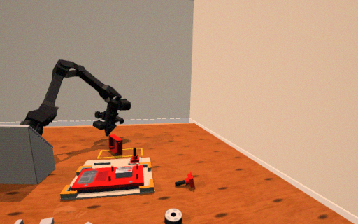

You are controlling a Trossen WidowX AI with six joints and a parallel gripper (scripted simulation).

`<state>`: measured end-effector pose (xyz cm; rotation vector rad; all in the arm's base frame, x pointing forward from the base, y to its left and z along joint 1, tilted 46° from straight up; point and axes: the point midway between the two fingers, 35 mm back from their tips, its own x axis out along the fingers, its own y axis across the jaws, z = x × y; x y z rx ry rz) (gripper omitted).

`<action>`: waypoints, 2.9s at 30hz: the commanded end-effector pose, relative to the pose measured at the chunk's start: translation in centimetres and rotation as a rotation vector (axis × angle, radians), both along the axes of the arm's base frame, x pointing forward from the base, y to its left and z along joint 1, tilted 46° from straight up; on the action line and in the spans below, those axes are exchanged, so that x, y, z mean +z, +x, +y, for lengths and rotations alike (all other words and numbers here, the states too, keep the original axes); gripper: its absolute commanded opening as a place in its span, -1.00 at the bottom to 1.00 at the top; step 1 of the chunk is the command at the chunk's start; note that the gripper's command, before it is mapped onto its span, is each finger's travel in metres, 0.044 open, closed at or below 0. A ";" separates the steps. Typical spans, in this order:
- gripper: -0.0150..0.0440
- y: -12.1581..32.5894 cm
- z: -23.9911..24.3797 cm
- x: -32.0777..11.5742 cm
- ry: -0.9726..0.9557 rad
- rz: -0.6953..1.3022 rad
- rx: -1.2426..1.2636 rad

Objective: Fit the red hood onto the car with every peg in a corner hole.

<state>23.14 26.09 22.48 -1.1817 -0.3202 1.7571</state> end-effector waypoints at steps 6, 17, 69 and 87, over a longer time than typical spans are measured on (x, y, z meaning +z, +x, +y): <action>-0.49 4.4 -6.1 -2.3 -0.072 0.072 -0.185; -0.49 7.6 -15.4 -4.7 -0.130 0.187 -0.426; -0.49 7.2 -15.6 -9.1 -0.138 0.229 -0.499; -0.49 6.3 -15.9 -9.6 -0.138 0.230 -0.499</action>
